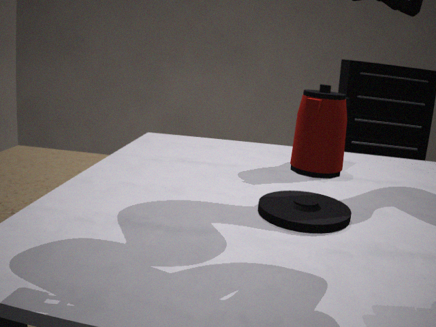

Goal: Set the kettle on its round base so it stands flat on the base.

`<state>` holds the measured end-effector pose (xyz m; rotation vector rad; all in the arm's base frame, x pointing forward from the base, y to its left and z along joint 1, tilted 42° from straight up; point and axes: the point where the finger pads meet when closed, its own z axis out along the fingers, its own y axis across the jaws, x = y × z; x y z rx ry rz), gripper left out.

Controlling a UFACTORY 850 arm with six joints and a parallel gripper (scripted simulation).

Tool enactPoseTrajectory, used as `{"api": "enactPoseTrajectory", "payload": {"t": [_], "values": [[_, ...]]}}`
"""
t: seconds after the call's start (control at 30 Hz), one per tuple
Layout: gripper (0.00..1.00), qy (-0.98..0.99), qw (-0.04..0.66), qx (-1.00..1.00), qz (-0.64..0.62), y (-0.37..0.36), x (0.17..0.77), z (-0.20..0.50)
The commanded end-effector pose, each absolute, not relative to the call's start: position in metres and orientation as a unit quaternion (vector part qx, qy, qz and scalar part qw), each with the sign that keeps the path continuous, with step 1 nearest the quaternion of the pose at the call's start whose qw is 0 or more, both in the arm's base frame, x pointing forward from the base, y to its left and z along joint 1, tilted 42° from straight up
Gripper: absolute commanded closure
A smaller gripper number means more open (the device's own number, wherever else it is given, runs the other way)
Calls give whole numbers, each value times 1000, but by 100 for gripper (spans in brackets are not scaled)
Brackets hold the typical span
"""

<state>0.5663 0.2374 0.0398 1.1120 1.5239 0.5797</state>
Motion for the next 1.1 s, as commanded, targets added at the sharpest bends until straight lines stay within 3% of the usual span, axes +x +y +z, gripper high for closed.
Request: {"api": "enactPoseTrajectory", "payload": {"t": [0.0, 0.53, 0.57, 1.07], "values": [[0, 644, 552, 470, 246, 238, 567, 41], [0, 644, 552, 470, 246, 238, 567, 41], [19, 644, 552, 470, 246, 238, 567, 41], [19, 644, 553, 469, 244, 238, 567, 41]]}}
